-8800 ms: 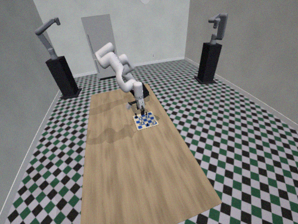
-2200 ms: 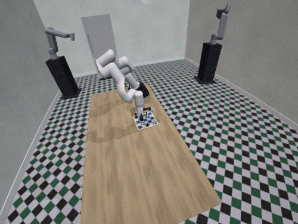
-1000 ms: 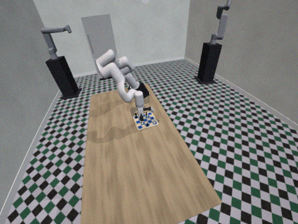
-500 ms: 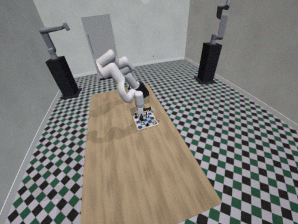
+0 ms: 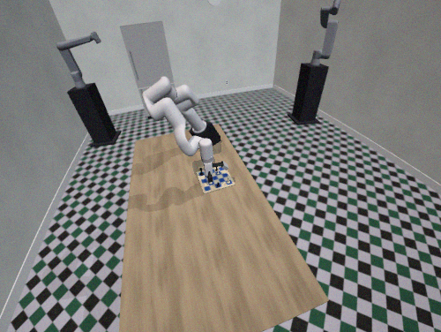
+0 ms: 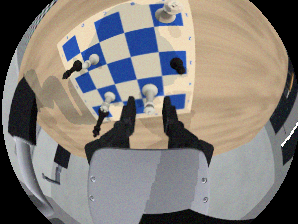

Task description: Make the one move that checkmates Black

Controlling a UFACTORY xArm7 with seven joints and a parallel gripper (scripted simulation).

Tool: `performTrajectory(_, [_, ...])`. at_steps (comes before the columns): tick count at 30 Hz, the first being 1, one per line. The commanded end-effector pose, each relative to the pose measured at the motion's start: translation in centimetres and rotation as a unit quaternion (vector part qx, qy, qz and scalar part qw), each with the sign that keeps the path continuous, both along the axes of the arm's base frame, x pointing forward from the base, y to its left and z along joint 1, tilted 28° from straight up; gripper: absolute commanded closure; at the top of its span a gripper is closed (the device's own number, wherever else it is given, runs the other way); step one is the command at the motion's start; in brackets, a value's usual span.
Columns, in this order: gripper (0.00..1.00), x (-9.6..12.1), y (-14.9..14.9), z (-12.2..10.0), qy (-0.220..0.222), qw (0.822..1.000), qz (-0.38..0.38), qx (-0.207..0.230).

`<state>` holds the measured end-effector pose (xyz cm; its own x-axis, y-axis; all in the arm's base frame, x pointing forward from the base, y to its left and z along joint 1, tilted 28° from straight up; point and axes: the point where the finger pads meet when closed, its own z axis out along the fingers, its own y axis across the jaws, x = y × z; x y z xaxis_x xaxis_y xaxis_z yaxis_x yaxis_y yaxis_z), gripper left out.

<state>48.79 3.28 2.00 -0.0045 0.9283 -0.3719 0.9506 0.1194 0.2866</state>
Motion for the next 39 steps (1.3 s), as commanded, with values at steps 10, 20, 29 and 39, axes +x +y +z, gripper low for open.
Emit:
performTrajectory(10, [0.58,0.6,-0.34,-1.13,-0.002,1.0,0.001,0.001])
performTrajectory(20, [0.58,0.6,-0.34,-1.13,-0.002,1.0,0.001,0.001])
performTrajectory(29, [0.58,0.6,-0.34,-1.13,-0.002,1.0,0.001,0.001])
performTrajectory(39, [0.58,0.6,-0.34,-1.13,-0.002,1.0,0.001,0.001])
